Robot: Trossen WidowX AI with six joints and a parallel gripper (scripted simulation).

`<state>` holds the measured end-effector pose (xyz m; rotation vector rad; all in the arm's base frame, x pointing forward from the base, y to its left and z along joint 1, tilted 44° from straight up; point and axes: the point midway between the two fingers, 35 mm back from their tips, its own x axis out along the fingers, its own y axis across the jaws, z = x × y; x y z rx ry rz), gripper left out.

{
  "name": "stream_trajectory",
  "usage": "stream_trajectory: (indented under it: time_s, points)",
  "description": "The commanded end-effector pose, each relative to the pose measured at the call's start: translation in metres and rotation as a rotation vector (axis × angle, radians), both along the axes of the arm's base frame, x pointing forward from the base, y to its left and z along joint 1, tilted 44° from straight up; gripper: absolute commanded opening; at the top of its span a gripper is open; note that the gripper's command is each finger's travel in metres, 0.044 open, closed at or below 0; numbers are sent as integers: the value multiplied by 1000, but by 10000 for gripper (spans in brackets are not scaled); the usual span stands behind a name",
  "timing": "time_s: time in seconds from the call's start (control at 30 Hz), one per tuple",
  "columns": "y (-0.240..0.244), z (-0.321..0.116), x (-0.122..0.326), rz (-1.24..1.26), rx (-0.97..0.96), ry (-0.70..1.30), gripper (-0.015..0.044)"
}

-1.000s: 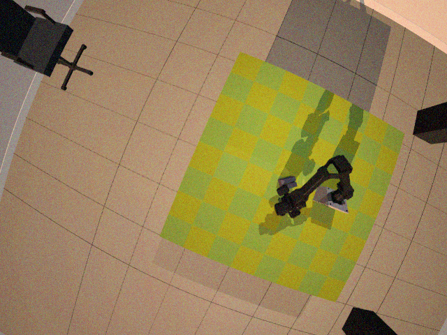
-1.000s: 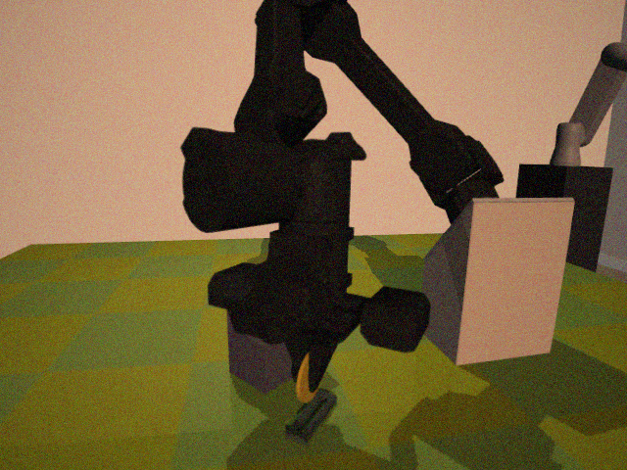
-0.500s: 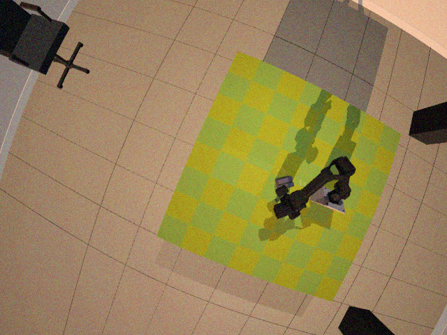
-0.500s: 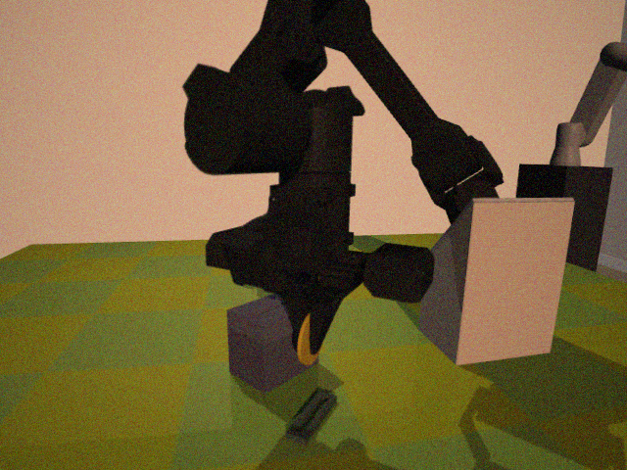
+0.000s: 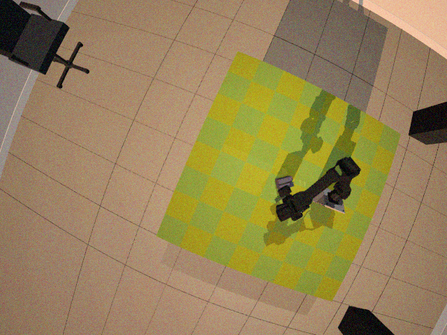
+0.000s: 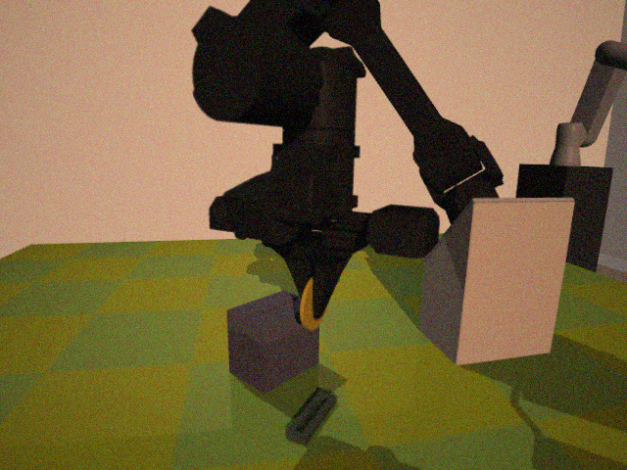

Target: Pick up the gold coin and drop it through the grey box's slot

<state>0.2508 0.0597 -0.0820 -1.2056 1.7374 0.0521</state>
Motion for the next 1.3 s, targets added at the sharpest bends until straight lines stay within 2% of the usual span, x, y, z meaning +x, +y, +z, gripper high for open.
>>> stream_trajectory:
  time_s: [0.0, 0.2, 1.27]
  points:
    - [0, 3, -2, -68, 0, -58, 0]
    - [-2, 6, -4, -177, -4, -163, 0]
    - [-49, 51, 17, -177, -3, -163, 0]
